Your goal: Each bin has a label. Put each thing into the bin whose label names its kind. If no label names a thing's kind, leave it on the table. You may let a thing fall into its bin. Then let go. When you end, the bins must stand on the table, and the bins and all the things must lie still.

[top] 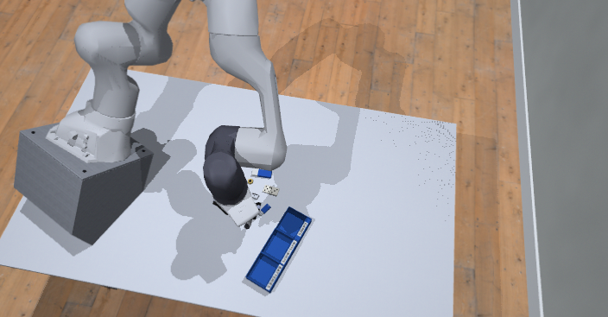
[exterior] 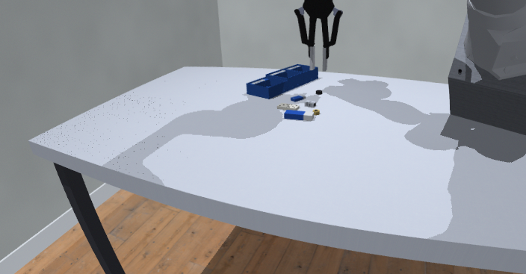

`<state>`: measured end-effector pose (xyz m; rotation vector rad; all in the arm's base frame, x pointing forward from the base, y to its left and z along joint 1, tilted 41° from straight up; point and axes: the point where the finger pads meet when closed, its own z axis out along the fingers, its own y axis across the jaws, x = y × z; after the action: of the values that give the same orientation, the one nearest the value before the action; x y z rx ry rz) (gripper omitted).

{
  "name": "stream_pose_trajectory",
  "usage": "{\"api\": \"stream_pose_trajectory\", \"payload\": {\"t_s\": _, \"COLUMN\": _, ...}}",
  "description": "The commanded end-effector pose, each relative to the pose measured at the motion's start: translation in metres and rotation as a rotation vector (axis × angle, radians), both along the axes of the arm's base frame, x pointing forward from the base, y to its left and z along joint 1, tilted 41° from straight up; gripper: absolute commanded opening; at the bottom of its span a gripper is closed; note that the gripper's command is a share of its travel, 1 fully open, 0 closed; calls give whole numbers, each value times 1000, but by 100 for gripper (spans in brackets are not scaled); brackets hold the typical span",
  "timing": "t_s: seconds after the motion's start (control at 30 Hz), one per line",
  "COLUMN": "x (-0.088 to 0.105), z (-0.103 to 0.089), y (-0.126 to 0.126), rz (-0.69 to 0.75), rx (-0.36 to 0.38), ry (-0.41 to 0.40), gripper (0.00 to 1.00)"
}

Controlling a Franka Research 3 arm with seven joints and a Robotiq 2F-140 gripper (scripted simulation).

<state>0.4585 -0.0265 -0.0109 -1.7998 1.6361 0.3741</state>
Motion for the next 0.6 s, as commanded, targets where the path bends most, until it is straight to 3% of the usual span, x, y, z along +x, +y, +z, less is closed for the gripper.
{"api": "stream_pose_trajectory", "payload": {"t_s": 0.0, "x": 1, "z": 0, "y": -2, "rz": -115, "rx": 17, "ry": 106, "gripper": 19}}
{"api": "stream_pose_trajectory", "payload": {"t_s": 0.2, "x": 0, "z": 0, "y": -2, "rz": -176, "rx": 26, "ry": 162, "gripper": 19}}
{"api": "stream_pose_trajectory", "payload": {"t_s": 0.57, "x": 0, "z": 0, "y": -2, "rz": -179, "rx": 26, "ry": 165, "gripper": 19}}
